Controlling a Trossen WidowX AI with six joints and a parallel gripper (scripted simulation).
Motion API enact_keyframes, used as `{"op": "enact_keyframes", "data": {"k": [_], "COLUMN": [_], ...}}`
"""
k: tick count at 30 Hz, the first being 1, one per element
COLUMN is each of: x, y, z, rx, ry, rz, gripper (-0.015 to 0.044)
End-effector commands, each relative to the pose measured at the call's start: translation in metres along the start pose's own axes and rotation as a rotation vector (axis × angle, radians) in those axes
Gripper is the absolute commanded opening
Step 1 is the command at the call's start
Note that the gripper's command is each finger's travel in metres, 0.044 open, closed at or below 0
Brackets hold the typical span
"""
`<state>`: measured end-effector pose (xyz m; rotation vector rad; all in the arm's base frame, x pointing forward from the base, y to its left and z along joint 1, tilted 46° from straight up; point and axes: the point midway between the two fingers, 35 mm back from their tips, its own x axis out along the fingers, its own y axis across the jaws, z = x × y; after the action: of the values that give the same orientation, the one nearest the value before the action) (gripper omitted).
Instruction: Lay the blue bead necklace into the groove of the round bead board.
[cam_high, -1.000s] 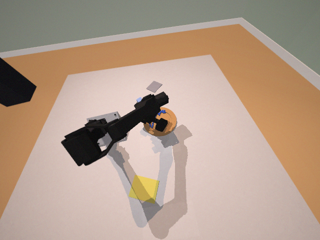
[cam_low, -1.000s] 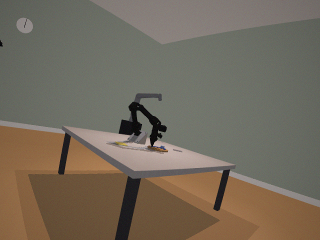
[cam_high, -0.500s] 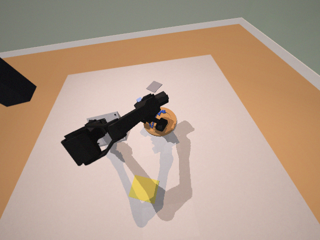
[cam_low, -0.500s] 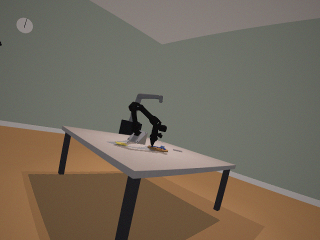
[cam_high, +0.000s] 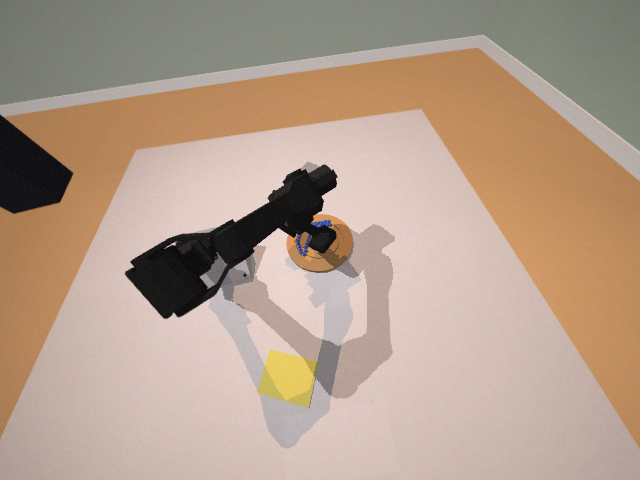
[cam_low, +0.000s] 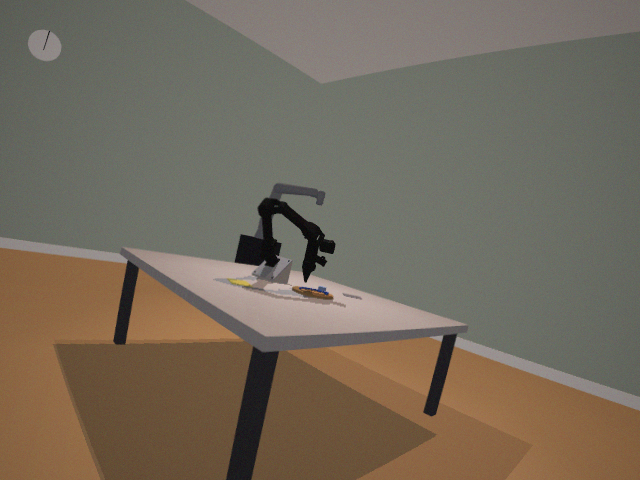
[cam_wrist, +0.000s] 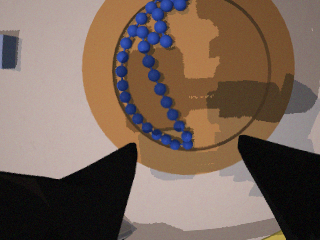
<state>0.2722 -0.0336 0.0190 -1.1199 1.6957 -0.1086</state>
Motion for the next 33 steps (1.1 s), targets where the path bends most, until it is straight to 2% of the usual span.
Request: {"op": "enact_keyframes", "data": {"k": [1,3,33], "x": [-0.005,-0.001,0.035], "y": [0.003,0.003,0.003], "z": [0.003,0.003,0.002], "rx": [0.025,0.025,0.025], "ry": [0.01,0.01,0.011], "rz": [0.007,0.007,0.006], "gripper": [0.0151,0.012,0.012]}}
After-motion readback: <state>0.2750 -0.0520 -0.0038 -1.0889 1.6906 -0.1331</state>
